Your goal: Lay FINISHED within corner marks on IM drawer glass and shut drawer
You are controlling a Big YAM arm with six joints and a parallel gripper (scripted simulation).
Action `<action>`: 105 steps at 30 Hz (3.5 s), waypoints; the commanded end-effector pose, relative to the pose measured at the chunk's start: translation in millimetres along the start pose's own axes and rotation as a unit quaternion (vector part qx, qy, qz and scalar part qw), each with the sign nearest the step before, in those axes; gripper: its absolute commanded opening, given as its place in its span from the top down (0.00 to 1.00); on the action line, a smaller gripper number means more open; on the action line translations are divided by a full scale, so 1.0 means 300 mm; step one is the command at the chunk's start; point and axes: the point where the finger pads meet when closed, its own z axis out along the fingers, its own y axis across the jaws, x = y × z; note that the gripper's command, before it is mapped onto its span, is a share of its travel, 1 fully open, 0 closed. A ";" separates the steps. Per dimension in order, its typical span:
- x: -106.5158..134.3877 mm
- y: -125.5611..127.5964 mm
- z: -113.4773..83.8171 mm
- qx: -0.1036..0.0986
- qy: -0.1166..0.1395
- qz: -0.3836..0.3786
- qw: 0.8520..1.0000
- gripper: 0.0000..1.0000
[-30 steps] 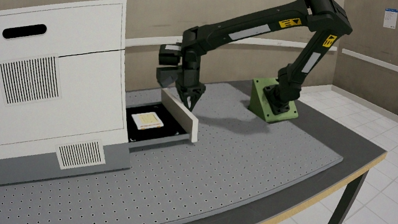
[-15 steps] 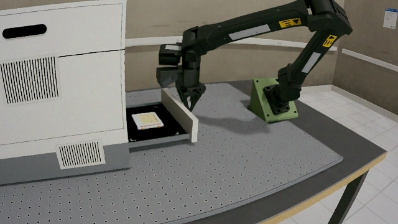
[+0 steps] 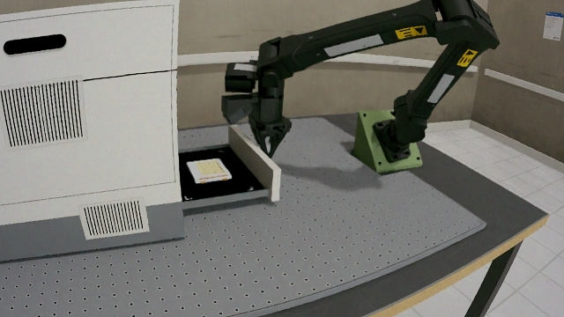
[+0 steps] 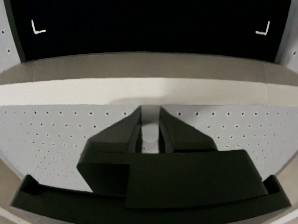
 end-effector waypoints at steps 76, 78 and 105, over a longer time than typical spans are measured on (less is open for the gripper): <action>-0.227 0.011 -0.004 0.003 -0.073 -0.013 0.997 0.92; -0.227 0.011 -0.004 0.003 -0.073 -0.013 0.997 0.92; -0.227 0.011 -0.004 0.003 -0.073 -0.013 0.997 0.92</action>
